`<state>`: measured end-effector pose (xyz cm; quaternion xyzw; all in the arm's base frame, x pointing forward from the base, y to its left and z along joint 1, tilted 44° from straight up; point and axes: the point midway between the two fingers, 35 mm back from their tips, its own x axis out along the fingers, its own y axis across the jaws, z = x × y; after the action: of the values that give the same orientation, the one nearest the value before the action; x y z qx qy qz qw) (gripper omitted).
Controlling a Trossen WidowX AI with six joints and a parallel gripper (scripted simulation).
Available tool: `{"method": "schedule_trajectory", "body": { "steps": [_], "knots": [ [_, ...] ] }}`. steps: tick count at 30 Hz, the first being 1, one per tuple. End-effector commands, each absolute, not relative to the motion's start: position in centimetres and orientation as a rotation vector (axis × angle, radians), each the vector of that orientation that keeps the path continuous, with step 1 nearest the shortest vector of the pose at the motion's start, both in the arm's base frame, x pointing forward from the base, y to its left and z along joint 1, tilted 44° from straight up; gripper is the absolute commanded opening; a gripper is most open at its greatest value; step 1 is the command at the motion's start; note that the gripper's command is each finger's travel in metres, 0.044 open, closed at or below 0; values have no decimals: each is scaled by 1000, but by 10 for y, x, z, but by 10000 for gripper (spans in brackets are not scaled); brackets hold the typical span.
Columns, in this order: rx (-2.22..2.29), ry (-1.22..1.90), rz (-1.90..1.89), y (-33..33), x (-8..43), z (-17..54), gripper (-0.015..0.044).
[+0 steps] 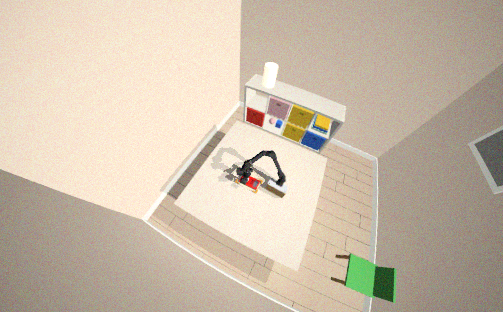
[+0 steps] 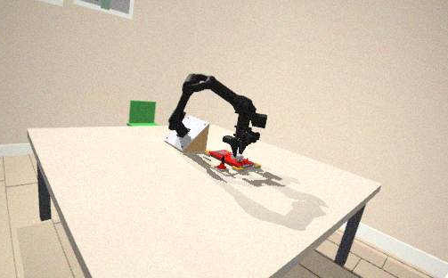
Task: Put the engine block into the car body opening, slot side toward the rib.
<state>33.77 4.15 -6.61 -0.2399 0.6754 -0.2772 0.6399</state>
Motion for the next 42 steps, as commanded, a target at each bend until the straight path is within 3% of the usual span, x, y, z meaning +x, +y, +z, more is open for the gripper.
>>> {"method": "schedule_trajectory", "body": {
  "steps": [1, 10, 27, 42],
  "knots": [
    [-547, 1540, -632, 42, 338, -66, 212],
    [-547, 1540, -632, 42, 338, -66, 440],
    [-551, 1539, -631, 52, 339, -56, 440],
    [-551, 1539, -631, 52, 339, -56, 46]
  ]
}}
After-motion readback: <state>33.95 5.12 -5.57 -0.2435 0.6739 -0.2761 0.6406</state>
